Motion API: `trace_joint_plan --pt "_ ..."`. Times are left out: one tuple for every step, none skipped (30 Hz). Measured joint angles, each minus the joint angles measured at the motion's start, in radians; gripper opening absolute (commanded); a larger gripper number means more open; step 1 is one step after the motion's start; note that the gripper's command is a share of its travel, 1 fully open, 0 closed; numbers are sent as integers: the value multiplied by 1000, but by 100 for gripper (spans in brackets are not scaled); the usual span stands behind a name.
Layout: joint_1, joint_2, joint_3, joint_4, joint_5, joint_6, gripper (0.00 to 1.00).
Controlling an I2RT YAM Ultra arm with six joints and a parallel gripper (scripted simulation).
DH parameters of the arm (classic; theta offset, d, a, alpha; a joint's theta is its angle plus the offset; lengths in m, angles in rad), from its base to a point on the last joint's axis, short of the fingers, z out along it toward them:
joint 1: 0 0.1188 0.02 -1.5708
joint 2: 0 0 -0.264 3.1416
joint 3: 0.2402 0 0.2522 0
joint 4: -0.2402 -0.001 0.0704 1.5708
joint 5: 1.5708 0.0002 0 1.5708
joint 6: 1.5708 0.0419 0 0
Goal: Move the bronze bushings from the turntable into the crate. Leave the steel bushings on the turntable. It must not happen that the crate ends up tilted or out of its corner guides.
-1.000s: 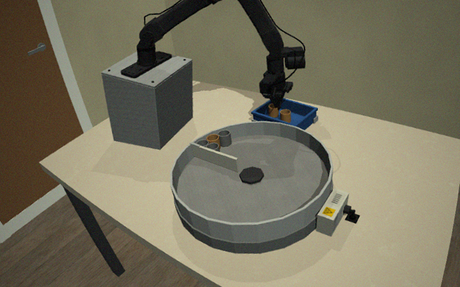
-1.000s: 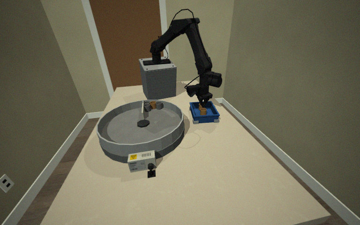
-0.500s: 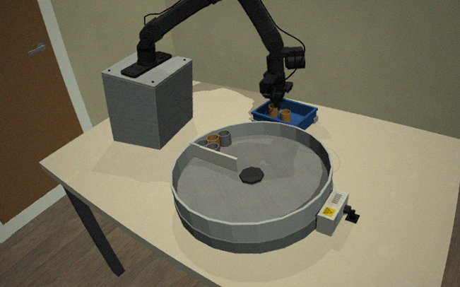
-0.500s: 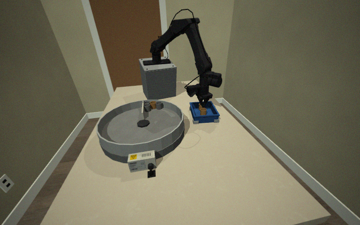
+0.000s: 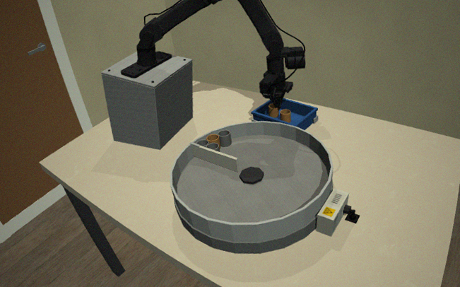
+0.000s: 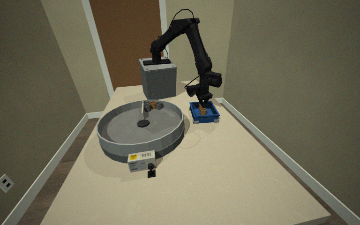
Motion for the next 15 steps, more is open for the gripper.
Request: trace_joint_plan --pt "0 0 0 0 0 0 0" --pt "0 0 0 1 0 0 0" --pt "0 2 0 3 0 0 0" --pt "0 3 0 5 0 0 0" --pt "0 5 0 5 0 0 0" --pt "0 7 0 5 0 0 0" --pt "0 8 0 5 0 0 0" --pt "0 9 0 5 0 0 0" --pt "0 8 0 5 0 0 0" --pt "0 8 0 6 0 0 0" --pt "0 9 0 8 0 0 0" --pt "0 10 0 10 0 0 0" --pt "0 12 0 10 0 0 0" --pt "0 13 0 10 0 0 0" --pt "0 15 0 10 0 0 0"
